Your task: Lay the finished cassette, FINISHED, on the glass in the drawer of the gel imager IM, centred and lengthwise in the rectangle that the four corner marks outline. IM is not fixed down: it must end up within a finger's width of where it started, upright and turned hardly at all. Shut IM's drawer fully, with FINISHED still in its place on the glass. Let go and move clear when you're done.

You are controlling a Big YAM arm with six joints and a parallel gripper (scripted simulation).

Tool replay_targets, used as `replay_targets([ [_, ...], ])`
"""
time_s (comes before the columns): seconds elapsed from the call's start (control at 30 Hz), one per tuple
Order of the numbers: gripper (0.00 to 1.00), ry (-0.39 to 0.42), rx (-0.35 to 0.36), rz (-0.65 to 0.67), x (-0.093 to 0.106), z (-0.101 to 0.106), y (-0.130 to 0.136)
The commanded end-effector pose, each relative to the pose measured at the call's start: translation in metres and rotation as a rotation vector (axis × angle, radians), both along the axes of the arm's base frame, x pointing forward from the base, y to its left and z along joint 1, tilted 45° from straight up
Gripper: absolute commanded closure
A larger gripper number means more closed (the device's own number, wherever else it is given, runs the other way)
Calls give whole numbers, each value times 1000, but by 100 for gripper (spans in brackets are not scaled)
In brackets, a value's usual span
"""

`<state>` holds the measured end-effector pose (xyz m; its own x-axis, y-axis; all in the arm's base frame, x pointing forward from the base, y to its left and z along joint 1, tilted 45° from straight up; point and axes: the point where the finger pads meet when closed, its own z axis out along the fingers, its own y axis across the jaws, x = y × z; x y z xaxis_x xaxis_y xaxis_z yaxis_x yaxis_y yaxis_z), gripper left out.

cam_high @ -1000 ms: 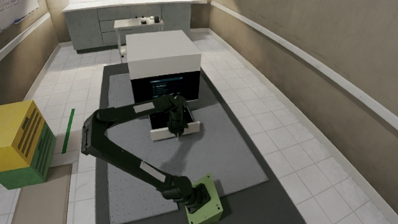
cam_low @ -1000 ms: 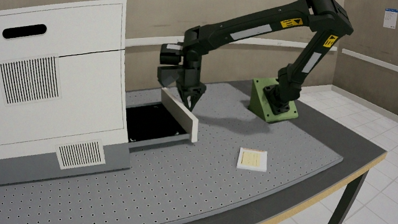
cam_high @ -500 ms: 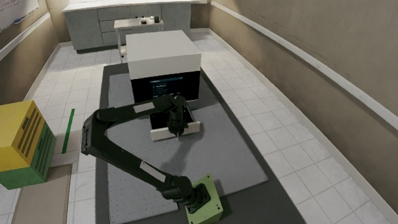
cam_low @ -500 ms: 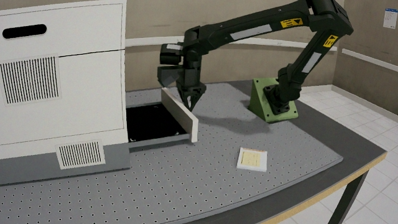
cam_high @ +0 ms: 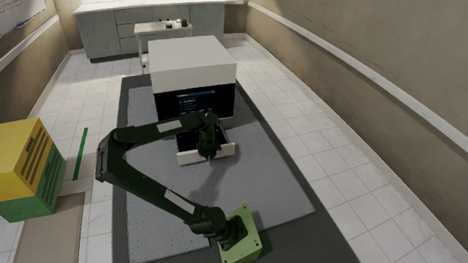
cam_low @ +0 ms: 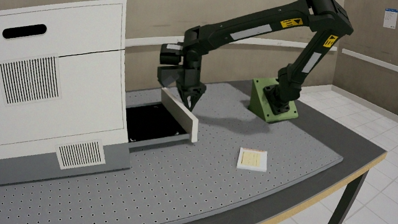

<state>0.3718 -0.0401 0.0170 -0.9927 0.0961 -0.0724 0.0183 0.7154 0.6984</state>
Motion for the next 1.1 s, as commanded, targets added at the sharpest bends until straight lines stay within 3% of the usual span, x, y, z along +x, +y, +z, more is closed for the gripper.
replay_targets([
  [0.0, 92, 17, 2, 18, -12, -1, 2],
  [0.2, 92, 33, 9, 37, -10, -7, 9],
  [0.27, 92, -6, -9, 37, 12, 2, 1],
  [0.33, 92, -6, -9, 37, 14, 2, 1],
  [1.07, 92, -1, -8, 32, 15, 2, 1],
])
